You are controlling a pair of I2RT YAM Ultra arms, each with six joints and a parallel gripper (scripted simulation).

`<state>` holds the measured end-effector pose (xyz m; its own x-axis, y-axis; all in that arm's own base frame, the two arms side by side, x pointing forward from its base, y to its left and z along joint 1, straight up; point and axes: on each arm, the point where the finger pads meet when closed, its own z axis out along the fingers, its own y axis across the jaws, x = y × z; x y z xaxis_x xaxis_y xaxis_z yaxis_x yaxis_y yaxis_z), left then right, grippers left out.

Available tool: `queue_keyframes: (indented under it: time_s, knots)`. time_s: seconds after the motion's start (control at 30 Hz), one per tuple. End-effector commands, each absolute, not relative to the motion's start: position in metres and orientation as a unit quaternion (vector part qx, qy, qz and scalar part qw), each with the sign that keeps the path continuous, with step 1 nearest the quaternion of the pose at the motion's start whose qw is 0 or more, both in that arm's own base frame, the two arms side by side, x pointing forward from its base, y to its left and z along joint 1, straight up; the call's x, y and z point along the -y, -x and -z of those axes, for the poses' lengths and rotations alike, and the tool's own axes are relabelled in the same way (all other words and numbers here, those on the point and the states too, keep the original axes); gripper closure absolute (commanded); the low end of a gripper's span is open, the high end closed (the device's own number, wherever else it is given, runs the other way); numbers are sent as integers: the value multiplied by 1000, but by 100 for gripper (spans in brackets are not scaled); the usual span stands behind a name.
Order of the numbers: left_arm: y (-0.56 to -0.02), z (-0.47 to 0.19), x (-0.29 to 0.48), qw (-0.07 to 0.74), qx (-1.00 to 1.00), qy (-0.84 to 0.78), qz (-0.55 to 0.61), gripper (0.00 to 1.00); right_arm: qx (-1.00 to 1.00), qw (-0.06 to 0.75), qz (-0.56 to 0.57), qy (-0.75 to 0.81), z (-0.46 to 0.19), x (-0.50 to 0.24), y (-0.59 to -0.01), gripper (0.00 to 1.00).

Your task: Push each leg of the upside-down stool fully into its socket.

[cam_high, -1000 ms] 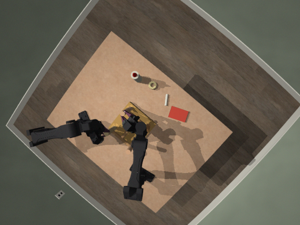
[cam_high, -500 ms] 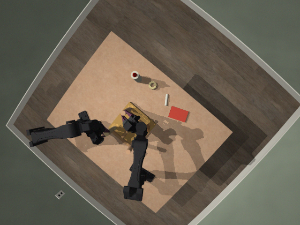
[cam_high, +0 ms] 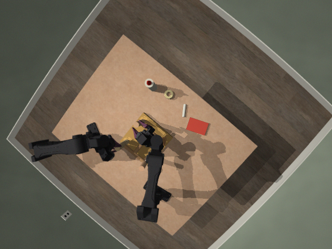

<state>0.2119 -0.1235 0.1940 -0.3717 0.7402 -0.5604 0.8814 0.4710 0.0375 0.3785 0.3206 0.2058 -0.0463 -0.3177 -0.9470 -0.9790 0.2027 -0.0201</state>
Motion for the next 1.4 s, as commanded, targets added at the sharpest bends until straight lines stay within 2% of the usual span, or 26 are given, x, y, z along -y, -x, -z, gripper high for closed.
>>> queue_keyframes:
  time_s: [0.0,0.13,0.5,0.53,0.87,0.9,1.17,1.37]
  knots:
    - [-208,-176,117,228,-836,-480,139,72,-644,411,-393,512,-182,-327,-362,31]
    - [-207,-174,119,223,-834,-485,142,72,-631,439,-383,513,-209,-323,-370,31]
    - [-207,-174,119,223,-834,-485,142,72,-629,442,-381,513,-211,-322,-371,31]
    - [-207,-174,119,223,-834,-485,142,72,-622,452,-379,515,-228,-322,-371,31]
    - [-207,-174,119,223,-834,-485,142,72,-628,441,-382,515,-219,-325,-372,31]
    - [-207,-174,119,223,-834,-485,142,72,-628,444,-380,514,-240,-321,-369,31]
    - [-207,-174,119,223,-834,-485,142,72,-629,442,-379,515,-272,-320,-368,31]
    - [-207,-174,119,223,-834,-485,142,72,-639,428,-383,512,-241,-320,-368,31]
